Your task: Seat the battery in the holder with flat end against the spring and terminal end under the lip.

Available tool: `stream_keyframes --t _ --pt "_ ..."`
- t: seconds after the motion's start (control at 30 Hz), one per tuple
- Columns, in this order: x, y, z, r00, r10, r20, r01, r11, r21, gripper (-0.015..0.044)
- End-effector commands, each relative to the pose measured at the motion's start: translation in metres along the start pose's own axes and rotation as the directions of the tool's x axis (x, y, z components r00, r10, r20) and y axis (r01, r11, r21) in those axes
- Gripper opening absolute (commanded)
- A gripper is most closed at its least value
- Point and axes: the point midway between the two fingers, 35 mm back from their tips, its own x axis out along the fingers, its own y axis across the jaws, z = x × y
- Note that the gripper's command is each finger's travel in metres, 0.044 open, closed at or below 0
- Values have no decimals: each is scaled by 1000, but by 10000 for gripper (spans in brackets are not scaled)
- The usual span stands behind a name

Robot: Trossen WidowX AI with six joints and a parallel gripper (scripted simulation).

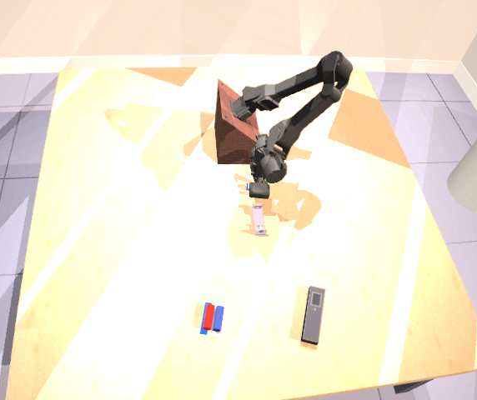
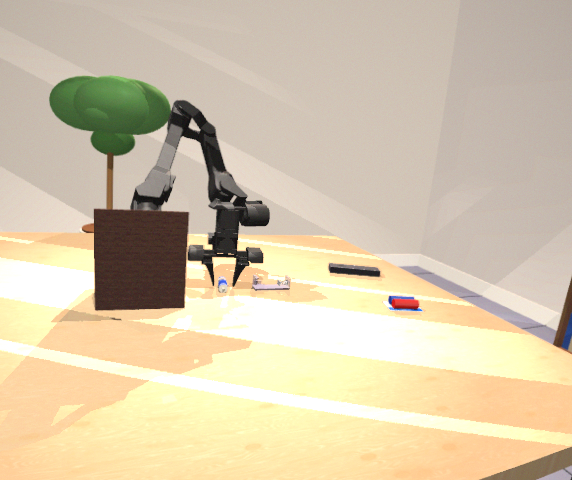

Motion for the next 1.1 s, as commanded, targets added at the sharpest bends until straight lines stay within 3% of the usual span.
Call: stream_keyframes --t 0.0,0.1,0.37,0.57,0.9,1.07 --pt "3 2 -1 1000 3 -4 -3 1000 4 208" --pt "3 2 -1 1000 3 -4 -3 1000 4 129" --pt "3 2 -1 1000 3 -4 -3 1000 4 76" --pt "-2 2 -1 1000 6 -7 -6 1000 9 72" --pt "-47 1 -1 1000 2 -6 -2 1000 4 72" --pt "-51 -16 2 1000 1 -6 0 983 184 72"
